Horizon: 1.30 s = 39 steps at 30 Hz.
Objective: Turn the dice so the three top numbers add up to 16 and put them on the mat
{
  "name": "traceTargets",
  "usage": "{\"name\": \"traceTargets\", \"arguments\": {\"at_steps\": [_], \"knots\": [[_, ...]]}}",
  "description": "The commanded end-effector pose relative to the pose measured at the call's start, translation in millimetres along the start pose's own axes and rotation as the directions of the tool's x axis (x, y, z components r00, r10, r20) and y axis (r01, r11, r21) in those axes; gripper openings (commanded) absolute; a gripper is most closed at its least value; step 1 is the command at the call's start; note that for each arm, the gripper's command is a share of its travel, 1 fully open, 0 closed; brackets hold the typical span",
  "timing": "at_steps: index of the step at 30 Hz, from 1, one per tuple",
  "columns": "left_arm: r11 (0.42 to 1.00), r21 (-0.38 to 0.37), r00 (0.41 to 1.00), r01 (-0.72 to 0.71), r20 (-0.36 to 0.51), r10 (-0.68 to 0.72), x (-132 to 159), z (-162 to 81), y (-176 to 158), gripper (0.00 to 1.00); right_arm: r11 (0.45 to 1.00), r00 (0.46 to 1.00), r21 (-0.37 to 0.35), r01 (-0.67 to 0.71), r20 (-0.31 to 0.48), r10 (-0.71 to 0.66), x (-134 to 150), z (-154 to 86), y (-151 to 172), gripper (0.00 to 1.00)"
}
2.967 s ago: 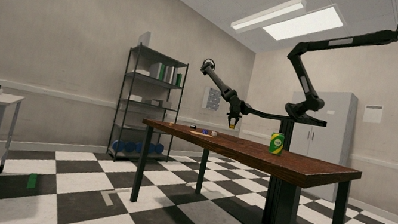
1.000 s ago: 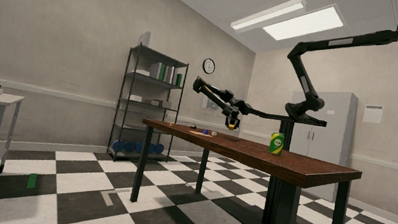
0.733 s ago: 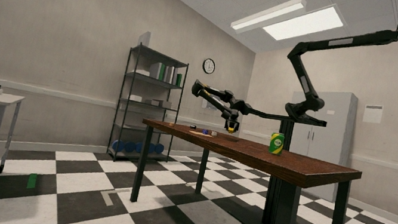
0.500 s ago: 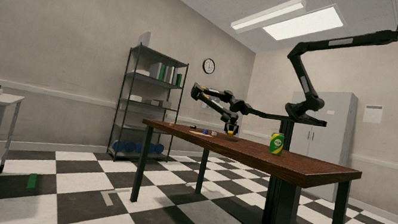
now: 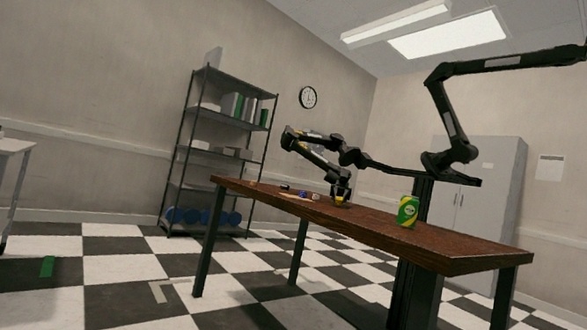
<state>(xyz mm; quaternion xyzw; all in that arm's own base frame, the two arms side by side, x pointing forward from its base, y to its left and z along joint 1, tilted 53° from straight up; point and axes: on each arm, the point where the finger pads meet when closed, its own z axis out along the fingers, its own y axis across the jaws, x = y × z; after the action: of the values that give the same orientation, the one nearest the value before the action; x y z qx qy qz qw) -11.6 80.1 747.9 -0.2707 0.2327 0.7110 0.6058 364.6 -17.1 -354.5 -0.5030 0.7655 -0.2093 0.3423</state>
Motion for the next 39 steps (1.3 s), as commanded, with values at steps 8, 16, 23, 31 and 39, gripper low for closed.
{"name": "traceTargets", "arguments": {"at_steps": [8, 16, 23, 31, 39], "knots": [[1.000, -0.007, 0.998, -0.003, 0.068, 0.003, -37, -3, 1, 1.00, 1.000, 1.000, -0.020, 0.014, 0.006, -0.014, -3, -1, 9, 0.26], [1.000, -0.007, 0.998, -0.003, 0.068, 0.003, -37, -3, 1, 1.00, 1.000, 1.000, -0.018, 0.011, 0.003, -0.011, 0, 1, 8, 0.26], [1.000, -0.007, 0.998, -0.003, 0.068, 0.003, -37, -3, 1, 1.00, 1.000, 1.000, -0.013, 0.004, -0.006, -0.004, 8, 2, 7, 0.26], [1.000, -0.007, 0.998, -0.003, 0.068, 0.003, -37, -3, 1, 1.00, 1.000, 1.000, -0.014, 0.005, -0.006, -0.005, 12, 5, 7, 0.26], [1.000, -0.007, 0.998, -0.003, 0.068, 0.003, -37, -3, 1, 1.00, 1.000, 1.000, -0.018, 0.000, -0.011, 0.000, 17, 4, 8, 0.26]]}}
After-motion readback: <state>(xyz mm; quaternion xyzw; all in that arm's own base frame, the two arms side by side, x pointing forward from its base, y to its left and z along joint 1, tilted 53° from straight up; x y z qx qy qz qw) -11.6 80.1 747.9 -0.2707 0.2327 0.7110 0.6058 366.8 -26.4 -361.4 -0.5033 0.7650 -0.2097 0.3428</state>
